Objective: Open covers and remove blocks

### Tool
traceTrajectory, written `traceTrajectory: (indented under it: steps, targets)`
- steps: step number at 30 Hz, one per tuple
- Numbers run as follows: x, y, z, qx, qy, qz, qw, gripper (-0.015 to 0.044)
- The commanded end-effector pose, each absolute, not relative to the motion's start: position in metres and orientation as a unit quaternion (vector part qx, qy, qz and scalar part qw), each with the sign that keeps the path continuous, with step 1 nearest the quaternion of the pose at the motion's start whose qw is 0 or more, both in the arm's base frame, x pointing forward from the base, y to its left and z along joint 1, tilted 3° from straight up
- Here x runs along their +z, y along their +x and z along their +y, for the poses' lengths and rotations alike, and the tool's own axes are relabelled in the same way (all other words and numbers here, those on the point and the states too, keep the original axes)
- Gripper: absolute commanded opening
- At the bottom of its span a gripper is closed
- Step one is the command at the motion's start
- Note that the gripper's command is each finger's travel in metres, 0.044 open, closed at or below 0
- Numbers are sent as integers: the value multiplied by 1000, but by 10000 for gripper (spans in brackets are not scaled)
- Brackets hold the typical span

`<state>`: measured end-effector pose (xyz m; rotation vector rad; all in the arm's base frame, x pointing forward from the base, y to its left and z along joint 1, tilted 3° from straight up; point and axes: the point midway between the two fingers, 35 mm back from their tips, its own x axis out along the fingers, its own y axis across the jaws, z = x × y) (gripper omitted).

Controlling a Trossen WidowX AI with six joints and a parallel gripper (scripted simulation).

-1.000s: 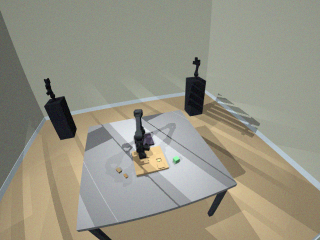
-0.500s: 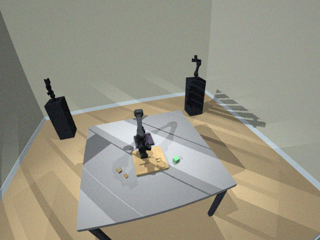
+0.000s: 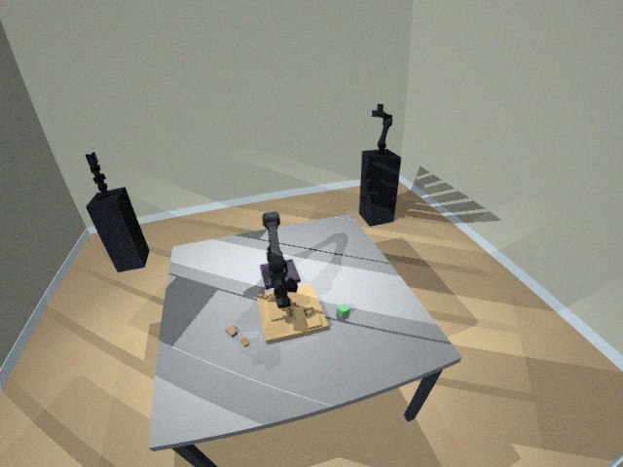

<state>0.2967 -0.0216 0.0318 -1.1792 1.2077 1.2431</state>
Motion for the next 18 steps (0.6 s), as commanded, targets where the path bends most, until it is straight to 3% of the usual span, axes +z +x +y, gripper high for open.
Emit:
traceTrajectory:
  steps: [1, 18]
  targets:
    - [32, 297, -17, 513, -487, 498, 502, 0]
    - [32, 297, 1, 513, -487, 498, 502, 0]
